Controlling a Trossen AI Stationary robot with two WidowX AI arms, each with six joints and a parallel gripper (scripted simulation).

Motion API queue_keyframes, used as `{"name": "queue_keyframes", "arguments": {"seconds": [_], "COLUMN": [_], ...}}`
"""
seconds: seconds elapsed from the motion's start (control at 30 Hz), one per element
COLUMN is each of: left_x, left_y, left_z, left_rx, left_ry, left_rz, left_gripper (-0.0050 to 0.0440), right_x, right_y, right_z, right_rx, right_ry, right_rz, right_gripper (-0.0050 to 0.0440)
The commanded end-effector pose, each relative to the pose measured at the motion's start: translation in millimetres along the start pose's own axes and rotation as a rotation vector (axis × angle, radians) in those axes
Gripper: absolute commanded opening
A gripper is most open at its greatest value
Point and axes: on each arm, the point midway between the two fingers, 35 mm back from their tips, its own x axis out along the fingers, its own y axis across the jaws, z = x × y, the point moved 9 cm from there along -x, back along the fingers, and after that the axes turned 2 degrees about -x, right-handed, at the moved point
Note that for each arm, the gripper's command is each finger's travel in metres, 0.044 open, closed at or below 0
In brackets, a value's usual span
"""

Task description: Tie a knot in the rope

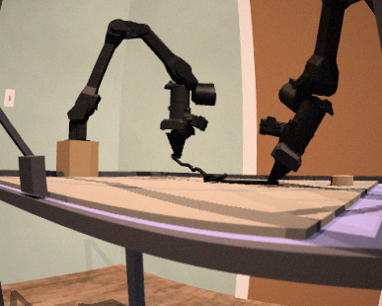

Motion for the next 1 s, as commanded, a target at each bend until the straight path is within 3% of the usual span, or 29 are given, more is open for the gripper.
{"name": "queue_keyframes", "arguments": {"seconds": [0.0,0.47,0.8,0.97], "left_x": [-11,-17,-20,-23], "left_y": [12,50,64,84], "left_z": [-2,-16,-21,-27], "left_rx": [0.002,0.002,0.002,0.002], "left_ry": [-0.03,-0.029,-0.028,-0.028], "left_rz": [0.011,0.014,0.015,0.017], "left_gripper": [0.0015,0.0015,0.0015,0.0015], "right_x": [-4,-4,-4,-4], "right_y": [-4,-4,-4,-4], "right_z": [5,5,5,5], "right_rx": [-0.008,-0.008,-0.008,-0.008], "right_ry": [-0.016,-0.016,-0.016,-0.016], "right_rz": [-0.016,-0.016,-0.016,-0.016], "right_gripper": [0.003,0.003,0.003,0.003]}}
